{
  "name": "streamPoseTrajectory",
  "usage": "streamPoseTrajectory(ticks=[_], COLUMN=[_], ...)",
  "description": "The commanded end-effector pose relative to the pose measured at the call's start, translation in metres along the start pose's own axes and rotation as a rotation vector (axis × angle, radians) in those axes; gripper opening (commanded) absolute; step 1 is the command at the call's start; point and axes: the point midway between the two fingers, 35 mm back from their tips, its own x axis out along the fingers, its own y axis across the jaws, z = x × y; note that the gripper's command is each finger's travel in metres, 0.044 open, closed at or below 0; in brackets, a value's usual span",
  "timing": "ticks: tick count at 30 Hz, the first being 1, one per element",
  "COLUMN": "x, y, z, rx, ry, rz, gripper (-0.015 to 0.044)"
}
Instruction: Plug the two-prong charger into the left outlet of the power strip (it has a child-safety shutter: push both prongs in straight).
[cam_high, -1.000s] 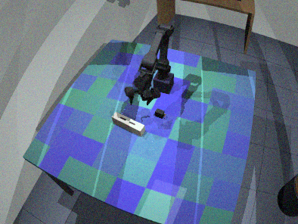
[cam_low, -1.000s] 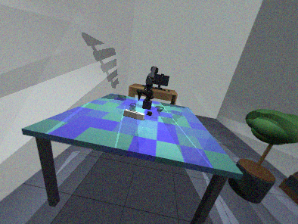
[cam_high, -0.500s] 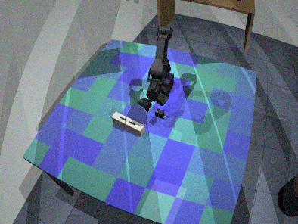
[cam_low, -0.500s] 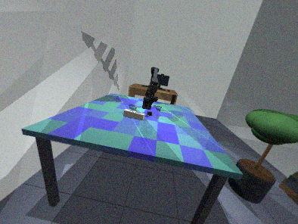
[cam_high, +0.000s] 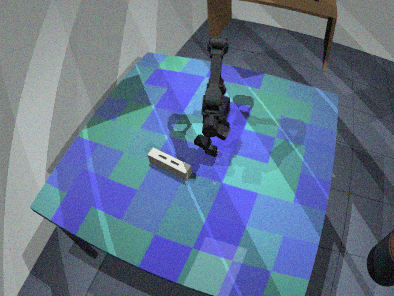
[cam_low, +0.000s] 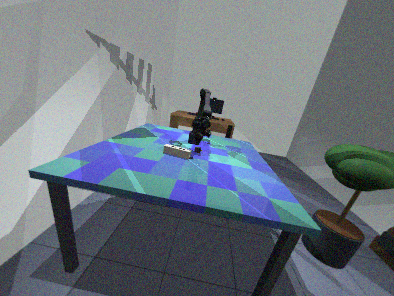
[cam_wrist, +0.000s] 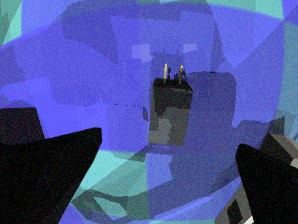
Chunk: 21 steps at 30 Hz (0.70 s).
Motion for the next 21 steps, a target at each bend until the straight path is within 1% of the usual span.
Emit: streamPoseTrajectory(ticks=[1,21], x=[0.006,0.035], y=[0.002,0.001], z=[0.000,0.003], rx=[-0.008,-0.008], ry=[-0.001,-0.001], rz=[0.010,0.010], gripper=[0.0440,0.0440])
